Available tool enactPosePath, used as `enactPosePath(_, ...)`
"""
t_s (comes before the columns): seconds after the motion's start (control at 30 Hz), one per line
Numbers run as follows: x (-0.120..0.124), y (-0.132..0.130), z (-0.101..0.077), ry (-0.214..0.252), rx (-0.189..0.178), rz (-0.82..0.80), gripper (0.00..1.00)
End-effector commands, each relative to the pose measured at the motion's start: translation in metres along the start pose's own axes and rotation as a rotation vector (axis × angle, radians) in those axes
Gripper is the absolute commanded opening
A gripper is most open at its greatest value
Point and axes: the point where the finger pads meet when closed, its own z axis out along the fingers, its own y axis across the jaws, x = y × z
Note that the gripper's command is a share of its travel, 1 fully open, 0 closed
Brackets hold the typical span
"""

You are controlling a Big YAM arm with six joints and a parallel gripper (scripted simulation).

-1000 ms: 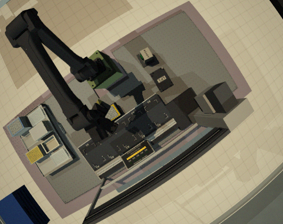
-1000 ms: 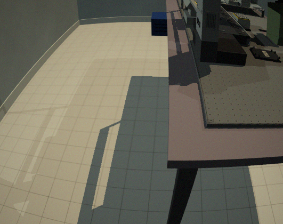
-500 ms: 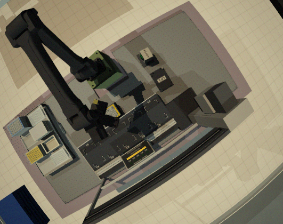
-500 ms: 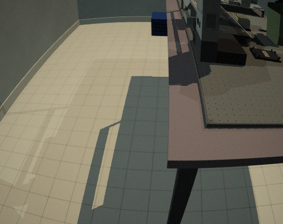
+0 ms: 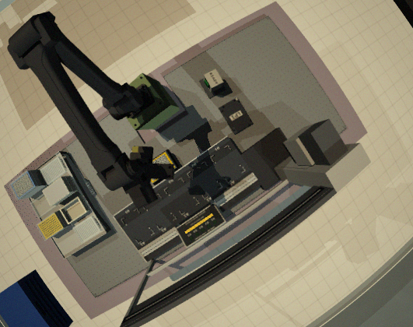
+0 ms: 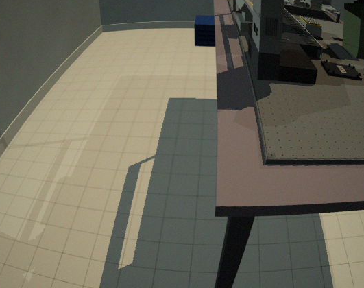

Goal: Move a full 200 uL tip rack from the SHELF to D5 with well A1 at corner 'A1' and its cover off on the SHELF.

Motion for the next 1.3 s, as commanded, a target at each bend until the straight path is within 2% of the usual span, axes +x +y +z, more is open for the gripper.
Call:
enactPosePath(0.0,0.002,-0.006,-0.009,-0.008,0.019,-0.095,1.00)
enactPosePath(0.73,0.002,-0.005,-0.009,-0.004,0.019,-0.495,1.00)
enactPosePath(1.07,0.002,-0.005,-0.008,-0.003,0.019,-0.620,1.00)
enactPosePath(1.13,-0.010,-0.027,-0.020,-0.011,0.061,-0.619,1.00)
enactPosePath(1.2,-0.010,-0.027,-0.020,-0.011,0.061,-0.619,1.00)
enactPosePath(1.23,-0.006,-0.015,-0.012,-0.008,0.035,-0.614,1.00)
enactPosePath(1.27,-0.006,-0.015,-0.012,-0.008,0.035,-0.614,1.00)
